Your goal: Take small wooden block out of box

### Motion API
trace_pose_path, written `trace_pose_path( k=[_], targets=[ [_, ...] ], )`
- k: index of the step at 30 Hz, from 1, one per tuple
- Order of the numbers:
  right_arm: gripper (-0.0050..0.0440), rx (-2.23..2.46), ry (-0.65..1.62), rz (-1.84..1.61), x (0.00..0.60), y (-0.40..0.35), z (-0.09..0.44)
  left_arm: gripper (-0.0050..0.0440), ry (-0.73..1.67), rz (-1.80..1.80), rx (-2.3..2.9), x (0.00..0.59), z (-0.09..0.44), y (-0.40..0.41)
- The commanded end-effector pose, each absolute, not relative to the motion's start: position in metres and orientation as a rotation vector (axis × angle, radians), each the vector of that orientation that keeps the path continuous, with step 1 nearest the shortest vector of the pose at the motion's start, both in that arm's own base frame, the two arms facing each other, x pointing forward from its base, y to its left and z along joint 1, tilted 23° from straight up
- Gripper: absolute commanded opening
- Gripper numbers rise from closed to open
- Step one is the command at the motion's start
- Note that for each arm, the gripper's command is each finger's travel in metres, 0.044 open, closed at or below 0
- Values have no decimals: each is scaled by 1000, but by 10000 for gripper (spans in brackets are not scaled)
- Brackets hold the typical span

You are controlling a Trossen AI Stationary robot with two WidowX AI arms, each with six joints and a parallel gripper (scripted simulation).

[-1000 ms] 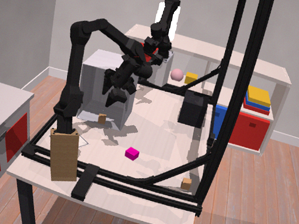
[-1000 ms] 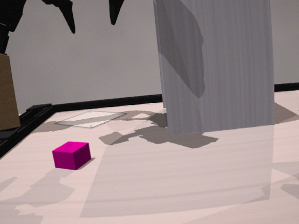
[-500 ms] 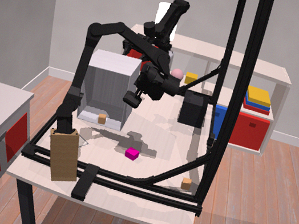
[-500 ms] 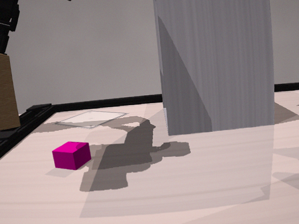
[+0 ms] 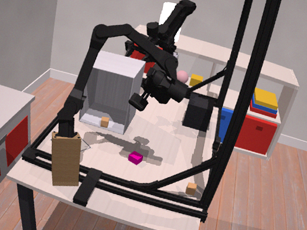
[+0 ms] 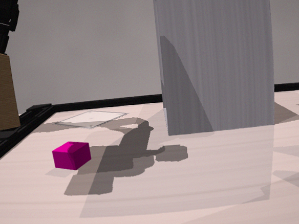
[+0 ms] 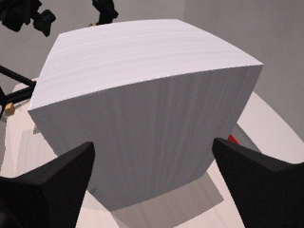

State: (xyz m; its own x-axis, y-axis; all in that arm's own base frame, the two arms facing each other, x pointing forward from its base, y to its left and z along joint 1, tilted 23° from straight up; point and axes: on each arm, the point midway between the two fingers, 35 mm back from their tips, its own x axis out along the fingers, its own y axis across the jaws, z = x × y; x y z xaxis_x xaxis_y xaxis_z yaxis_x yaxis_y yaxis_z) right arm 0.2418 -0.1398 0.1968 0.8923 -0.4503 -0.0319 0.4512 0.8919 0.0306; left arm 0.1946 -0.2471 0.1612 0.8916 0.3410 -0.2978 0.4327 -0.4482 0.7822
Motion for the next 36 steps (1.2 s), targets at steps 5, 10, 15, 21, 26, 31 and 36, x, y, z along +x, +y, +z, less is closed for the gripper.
trace_pose_path(
  k=[5,10,15,21,26,31,36],
  targets=[
    [400,42,22,-466,242,-140,197,400,555,-115,2083,195,161,-248],
    [400,42,22,-466,242,-140,197,400,555,-115,2083,195,161,-248],
    [400,42,22,-466,242,-140,197,400,555,-115,2083,195,161,-248],
    [400,42,22,-466,242,-140,197,400,555,-115,2083,195,161,-248],
    [400,42,22,-466,242,-140,197,400,555,-115,2083,195,161,-248],
    [400,35,42,-442,247,-136,192,400,620,-116,2000,204,142,-241],
    [400,22,109,-357,263,-119,180,400,782,-123,1827,224,104,-218]
  ],
)
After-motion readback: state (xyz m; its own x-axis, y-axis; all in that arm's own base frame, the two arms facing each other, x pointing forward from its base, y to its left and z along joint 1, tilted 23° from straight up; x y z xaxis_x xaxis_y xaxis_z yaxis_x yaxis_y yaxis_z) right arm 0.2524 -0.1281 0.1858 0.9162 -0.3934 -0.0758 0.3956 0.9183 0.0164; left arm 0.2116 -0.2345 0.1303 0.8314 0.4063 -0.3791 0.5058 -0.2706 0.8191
